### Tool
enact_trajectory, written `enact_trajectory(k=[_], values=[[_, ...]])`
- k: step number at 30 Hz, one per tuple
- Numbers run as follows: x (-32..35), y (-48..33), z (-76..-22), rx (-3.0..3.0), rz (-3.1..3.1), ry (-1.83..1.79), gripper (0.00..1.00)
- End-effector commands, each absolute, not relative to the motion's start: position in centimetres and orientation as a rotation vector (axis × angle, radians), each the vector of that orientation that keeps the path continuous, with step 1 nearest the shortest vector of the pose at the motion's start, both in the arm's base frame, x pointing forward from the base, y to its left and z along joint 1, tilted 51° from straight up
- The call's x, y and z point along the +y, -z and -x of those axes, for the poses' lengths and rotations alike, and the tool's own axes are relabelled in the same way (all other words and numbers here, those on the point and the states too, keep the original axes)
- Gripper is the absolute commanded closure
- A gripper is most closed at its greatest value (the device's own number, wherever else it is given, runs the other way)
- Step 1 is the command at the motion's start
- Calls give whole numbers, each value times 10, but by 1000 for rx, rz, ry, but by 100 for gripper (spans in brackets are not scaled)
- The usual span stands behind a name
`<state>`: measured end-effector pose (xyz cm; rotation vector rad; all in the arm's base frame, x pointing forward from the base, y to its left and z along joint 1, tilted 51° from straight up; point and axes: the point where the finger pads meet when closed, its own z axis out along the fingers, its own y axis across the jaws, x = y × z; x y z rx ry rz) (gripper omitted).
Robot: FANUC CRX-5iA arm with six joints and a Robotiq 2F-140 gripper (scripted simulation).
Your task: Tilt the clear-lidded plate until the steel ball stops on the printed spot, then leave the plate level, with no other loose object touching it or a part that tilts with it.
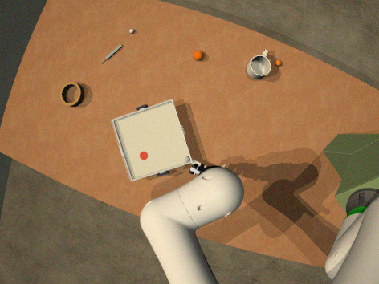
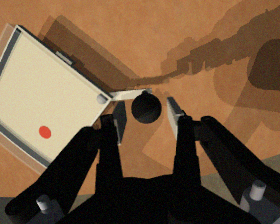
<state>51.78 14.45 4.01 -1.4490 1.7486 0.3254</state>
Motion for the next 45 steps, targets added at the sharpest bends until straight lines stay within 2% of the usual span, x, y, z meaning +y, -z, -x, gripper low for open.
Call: enact_trajectory(k=[1, 45], values=[[144, -40, -518, 1749, 1449, -325, 58], [152, -32, -523, 1749, 1449, -325, 58]])
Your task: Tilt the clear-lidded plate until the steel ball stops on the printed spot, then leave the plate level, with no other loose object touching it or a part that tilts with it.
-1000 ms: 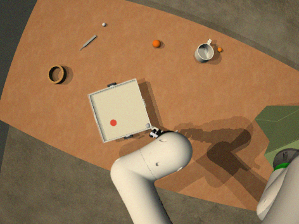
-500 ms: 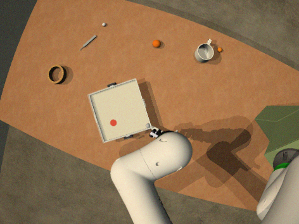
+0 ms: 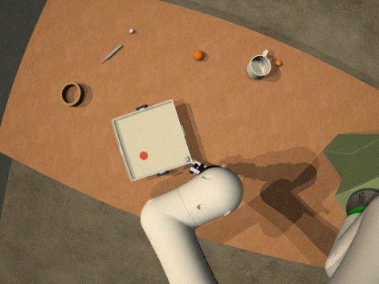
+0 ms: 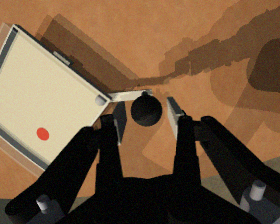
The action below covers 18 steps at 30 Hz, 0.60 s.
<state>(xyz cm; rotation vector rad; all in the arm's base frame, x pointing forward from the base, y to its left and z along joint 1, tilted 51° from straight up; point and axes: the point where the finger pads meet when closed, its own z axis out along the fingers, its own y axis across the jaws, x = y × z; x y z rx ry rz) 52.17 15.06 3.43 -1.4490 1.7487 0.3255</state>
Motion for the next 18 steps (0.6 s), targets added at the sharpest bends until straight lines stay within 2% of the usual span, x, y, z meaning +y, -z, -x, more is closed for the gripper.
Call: enact_trajectory(k=[1, 18], values=[[153, -32, -524, 1749, 1449, -325, 58], [163, -22, -530, 1749, 1449, -325, 58]])
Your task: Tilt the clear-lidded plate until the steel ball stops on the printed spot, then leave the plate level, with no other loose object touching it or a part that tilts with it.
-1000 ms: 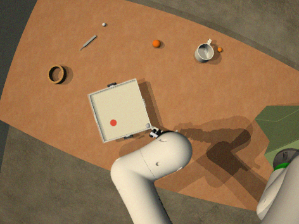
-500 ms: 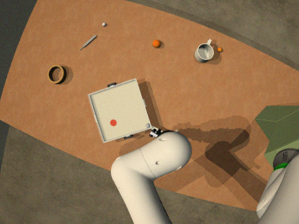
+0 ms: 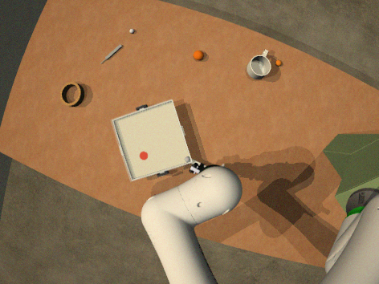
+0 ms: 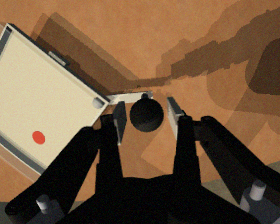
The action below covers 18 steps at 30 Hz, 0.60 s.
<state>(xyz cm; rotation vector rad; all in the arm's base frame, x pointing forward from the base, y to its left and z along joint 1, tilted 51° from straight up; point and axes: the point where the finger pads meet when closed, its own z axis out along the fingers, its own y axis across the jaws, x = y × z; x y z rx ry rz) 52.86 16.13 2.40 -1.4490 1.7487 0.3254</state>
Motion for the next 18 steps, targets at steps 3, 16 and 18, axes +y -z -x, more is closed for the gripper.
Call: enact_trajectory(k=[3, 16, 18], values=[[164, -21, -531, 1749, 1449, -325, 58], [167, -18, -533, 1749, 1449, -325, 58], [167, -18, -533, 1749, 1449, -325, 58]])
